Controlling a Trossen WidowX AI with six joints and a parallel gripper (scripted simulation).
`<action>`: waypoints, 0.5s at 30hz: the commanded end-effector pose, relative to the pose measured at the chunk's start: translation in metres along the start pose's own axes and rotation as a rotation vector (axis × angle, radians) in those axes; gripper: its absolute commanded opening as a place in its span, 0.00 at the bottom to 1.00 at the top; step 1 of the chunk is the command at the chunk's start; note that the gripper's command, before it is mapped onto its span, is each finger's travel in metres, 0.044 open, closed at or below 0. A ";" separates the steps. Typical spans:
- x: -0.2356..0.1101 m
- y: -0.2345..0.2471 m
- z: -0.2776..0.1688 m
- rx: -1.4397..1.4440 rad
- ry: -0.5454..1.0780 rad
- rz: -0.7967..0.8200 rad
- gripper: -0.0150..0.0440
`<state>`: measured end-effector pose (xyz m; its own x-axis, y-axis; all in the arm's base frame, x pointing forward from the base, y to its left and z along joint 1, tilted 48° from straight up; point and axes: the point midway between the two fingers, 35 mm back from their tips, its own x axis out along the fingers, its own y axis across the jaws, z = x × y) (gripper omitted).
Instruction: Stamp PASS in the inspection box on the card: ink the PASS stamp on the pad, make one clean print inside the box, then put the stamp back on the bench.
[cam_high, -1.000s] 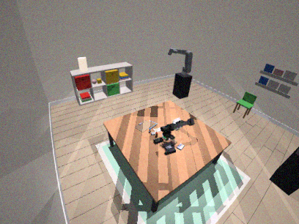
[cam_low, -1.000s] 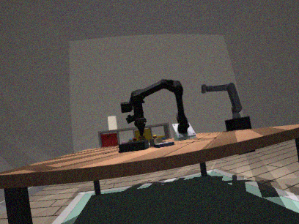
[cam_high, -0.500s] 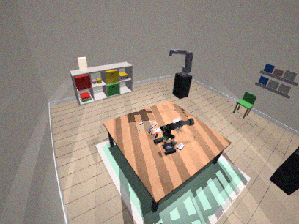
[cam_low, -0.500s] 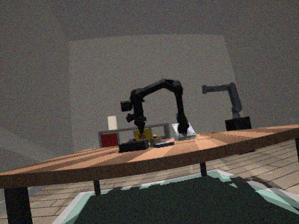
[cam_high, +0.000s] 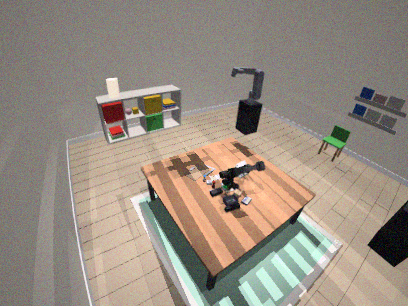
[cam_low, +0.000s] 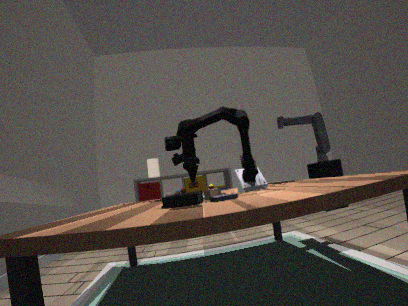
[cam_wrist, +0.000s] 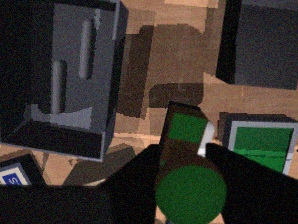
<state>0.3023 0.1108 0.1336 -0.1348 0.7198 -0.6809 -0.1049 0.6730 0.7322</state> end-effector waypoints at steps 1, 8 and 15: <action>-0.002 0.000 0.000 -0.003 0.001 -0.003 0.25; -0.005 -0.001 -0.001 -0.003 0.001 -0.004 0.25; -0.008 -0.036 -0.020 -0.001 0.001 -0.011 0.25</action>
<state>0.2943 0.0889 0.1218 -0.1351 0.7152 -0.6858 -0.1086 0.6773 0.7277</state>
